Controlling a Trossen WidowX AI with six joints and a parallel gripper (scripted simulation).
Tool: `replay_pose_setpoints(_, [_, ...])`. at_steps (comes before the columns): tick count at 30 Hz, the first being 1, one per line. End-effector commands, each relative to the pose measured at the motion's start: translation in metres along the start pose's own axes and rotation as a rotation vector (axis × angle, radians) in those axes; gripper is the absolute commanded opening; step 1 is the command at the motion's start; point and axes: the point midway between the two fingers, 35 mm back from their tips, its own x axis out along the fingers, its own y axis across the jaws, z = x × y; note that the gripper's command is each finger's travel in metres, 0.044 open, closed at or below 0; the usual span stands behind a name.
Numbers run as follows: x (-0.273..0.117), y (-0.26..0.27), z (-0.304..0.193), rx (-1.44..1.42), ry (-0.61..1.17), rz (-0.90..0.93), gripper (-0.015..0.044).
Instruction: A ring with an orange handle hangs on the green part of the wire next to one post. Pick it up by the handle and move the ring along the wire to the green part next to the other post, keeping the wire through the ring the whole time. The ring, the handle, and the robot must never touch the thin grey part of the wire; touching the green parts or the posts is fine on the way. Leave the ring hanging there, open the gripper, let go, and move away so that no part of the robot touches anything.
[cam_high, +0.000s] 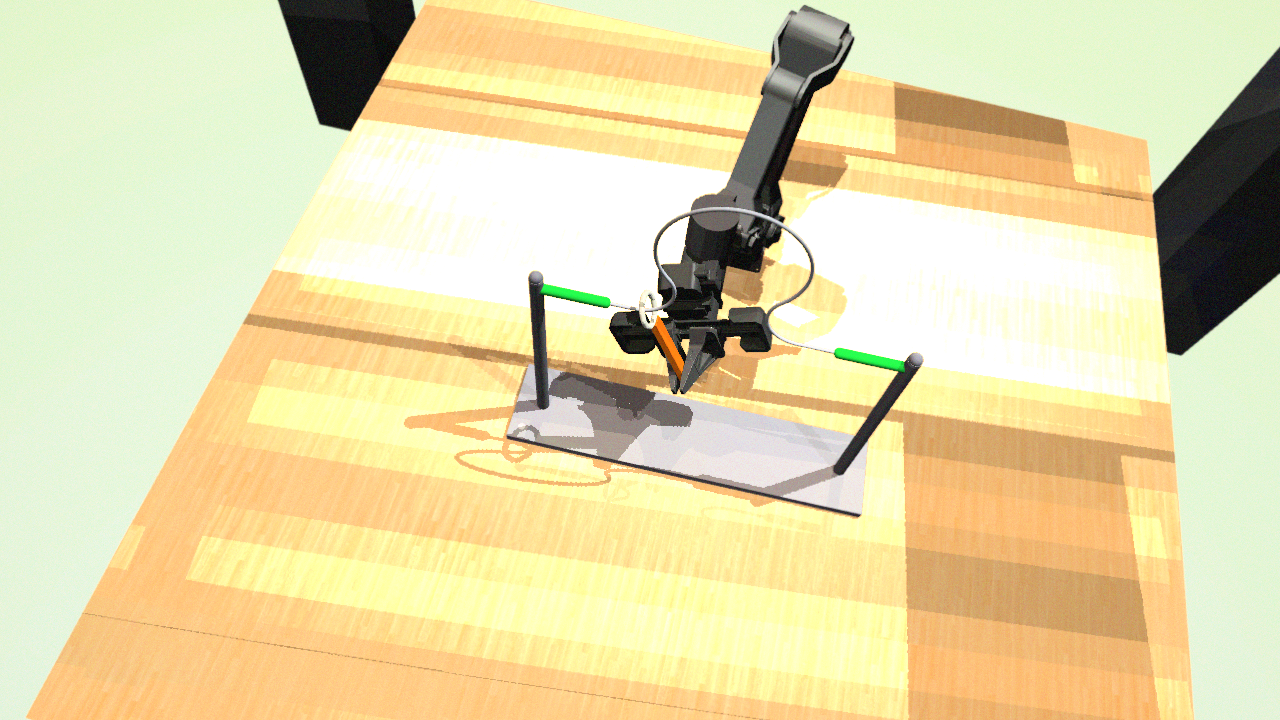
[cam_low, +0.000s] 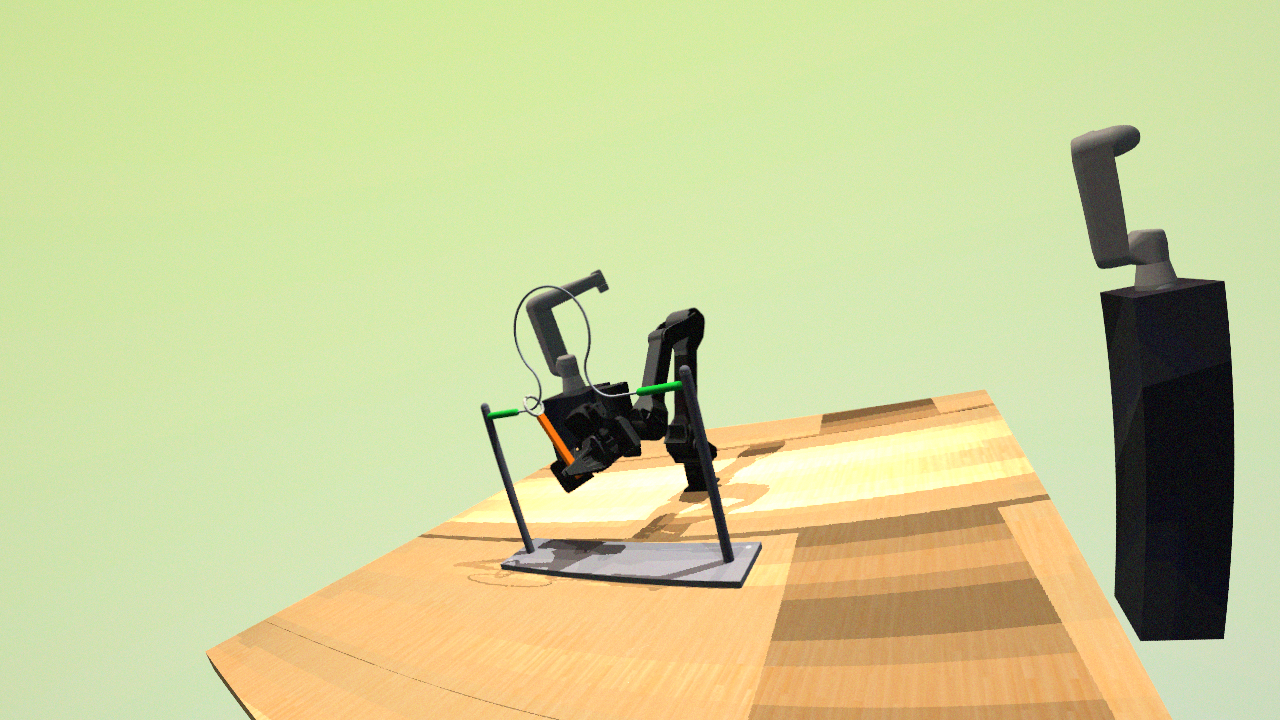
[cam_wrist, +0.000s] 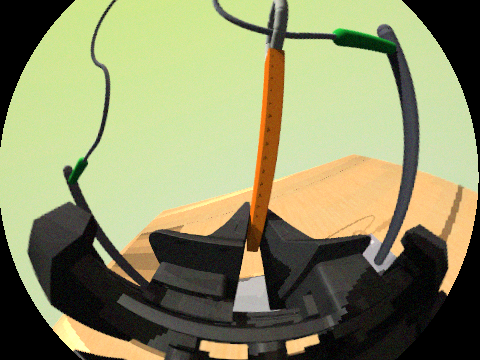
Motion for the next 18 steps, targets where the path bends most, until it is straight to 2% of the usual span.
replay_pose_setpoints(1, [-0.003,0.013,-0.002,0.091,0.012,-0.005,-0.0150])
replay_pose_setpoints(18, [-0.025,0.057,0.013,0.378,0.199,0.033,-0.0150])
